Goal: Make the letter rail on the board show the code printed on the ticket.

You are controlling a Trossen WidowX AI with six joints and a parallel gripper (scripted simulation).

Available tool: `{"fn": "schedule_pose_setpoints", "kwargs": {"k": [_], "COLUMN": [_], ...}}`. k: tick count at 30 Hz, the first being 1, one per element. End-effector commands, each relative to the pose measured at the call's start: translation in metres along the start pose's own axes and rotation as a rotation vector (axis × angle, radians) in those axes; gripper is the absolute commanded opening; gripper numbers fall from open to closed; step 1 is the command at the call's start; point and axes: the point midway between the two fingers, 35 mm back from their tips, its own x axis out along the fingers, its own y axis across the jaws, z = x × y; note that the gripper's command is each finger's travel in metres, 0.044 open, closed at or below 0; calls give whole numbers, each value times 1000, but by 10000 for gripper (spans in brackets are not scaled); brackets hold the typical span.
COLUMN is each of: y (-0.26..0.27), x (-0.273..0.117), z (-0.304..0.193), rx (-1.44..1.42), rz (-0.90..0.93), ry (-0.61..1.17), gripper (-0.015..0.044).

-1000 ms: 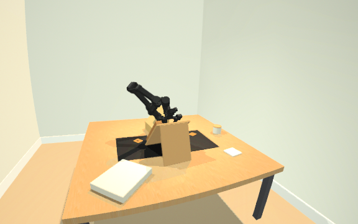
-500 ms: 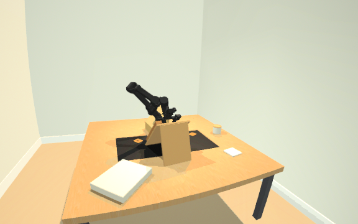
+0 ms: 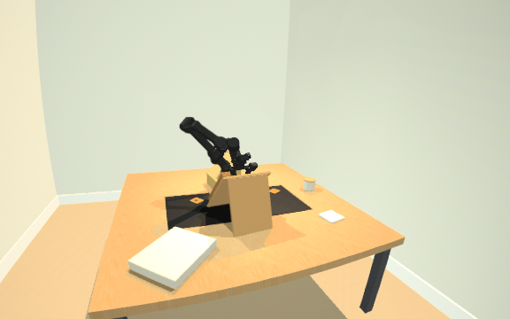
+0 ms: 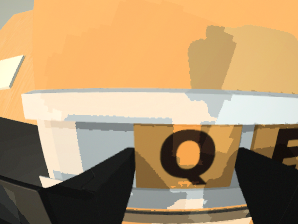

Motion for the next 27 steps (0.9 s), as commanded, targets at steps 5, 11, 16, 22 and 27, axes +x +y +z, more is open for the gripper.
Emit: {"fn": "schedule_pose_setpoints", "kwargs": {"k": [5, 11, 16, 22, 27], "y": [-1, -1, -2, 0, 1], "x": [-7, -15, -16, -19, -21], "z": [1, 1, 1, 0, 0], "rx": [1, 1, 1, 1, 1], "rz": [0, 1, 1, 1, 1], "ry": [-4, -4, -4, -4, -4], "gripper": [295, 295, 295, 295, 295]}}
